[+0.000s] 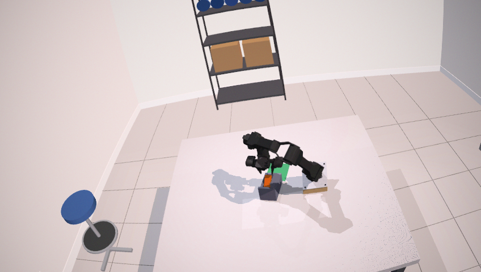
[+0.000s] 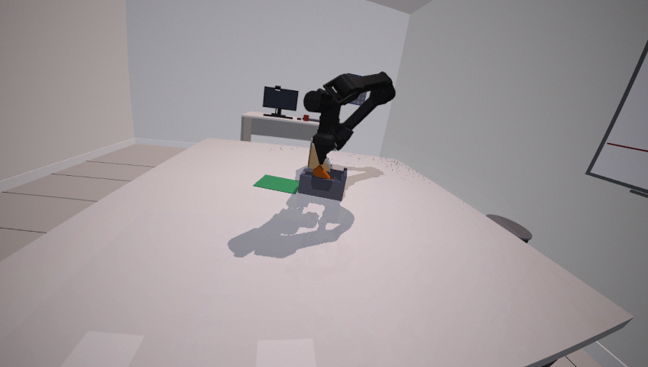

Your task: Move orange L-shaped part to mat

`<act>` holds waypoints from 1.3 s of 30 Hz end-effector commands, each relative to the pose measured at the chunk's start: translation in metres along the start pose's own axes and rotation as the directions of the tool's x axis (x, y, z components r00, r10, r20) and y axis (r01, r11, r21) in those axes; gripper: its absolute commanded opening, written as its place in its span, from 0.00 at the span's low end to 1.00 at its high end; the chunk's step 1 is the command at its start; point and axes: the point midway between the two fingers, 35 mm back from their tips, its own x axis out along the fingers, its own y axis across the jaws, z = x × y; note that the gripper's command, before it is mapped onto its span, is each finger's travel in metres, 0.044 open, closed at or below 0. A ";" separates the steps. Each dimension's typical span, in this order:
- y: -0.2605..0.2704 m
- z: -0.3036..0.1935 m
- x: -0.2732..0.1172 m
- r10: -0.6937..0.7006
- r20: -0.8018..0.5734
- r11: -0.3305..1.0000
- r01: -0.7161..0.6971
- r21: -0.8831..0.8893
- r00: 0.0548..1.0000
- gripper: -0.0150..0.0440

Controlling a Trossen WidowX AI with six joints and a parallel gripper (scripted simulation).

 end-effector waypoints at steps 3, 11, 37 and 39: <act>0.000 0.001 0.010 0.002 0.006 1.000 -0.002 0.006 1.000 0.73; 0.000 0.001 0.023 0.002 0.006 1.000 -0.002 0.006 1.000 0.73; 0.001 0.001 0.043 0.002 0.002 1.000 -0.002 -0.001 1.000 0.45; 0.001 0.001 0.043 0.002 0.002 1.000 -0.002 -0.001 1.000 0.43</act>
